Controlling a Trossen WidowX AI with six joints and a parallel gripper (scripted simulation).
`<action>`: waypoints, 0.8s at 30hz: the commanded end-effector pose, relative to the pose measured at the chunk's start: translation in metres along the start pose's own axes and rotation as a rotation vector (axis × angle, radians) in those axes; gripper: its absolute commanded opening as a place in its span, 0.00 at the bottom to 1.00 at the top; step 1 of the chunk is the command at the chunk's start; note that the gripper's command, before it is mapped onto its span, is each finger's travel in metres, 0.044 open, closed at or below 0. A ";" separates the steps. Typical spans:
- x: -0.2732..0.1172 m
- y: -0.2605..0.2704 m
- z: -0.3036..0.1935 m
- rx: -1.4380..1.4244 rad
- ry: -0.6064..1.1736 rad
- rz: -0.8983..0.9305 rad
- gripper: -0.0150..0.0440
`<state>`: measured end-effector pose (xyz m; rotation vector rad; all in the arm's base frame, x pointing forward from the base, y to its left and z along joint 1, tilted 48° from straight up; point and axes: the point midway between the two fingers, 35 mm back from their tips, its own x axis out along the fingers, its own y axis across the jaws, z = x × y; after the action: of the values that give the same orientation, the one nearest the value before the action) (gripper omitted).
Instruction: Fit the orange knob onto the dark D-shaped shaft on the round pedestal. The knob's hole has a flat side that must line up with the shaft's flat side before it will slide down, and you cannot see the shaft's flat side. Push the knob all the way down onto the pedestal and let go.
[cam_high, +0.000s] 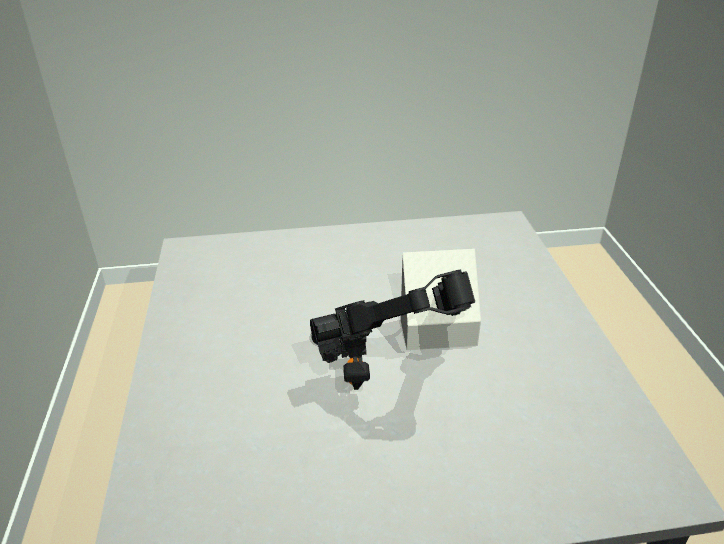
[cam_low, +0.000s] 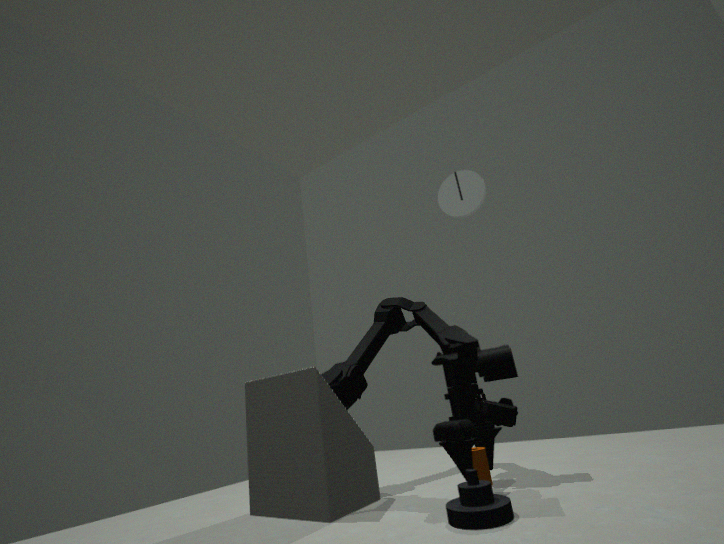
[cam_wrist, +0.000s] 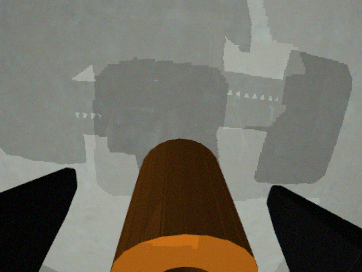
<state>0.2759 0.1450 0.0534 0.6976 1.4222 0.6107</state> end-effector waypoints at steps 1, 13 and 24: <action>0.006 -0.003 -0.003 0.013 0.003 -0.006 1.00; 0.006 -0.003 -0.003 0.013 0.003 -0.006 0.58; -0.007 -0.005 0.001 0.012 0.002 -0.014 0.29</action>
<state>0.2714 0.1464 0.0480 0.7025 1.4442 0.5983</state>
